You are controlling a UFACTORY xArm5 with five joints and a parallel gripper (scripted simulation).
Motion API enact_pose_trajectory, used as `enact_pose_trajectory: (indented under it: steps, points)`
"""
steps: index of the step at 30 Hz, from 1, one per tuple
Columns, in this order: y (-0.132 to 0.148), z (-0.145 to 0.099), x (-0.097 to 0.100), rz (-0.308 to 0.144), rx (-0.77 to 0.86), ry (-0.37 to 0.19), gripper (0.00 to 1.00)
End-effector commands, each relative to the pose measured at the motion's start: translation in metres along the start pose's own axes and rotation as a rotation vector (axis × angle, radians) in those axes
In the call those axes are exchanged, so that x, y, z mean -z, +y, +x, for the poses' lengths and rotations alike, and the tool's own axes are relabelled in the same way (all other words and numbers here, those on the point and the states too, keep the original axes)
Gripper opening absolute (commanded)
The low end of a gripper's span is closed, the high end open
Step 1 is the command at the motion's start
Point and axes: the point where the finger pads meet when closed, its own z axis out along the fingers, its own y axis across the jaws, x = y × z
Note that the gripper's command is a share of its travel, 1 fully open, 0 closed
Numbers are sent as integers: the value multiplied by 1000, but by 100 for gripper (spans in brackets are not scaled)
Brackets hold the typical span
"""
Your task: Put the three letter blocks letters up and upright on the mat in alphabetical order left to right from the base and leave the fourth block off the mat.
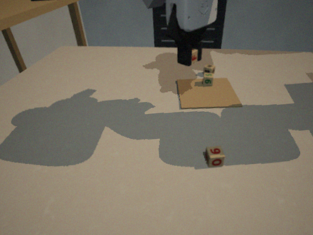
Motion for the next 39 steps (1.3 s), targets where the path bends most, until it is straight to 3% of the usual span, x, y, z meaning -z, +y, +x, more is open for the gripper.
enact_pose_trajectory:
  steps: [1,29,39]
  points:
    - [9,1,2,4,-139,5,21]
    - [67,-3,0,6,-931,2,21]
    - [73,-4,0,7,-1020,2,21]
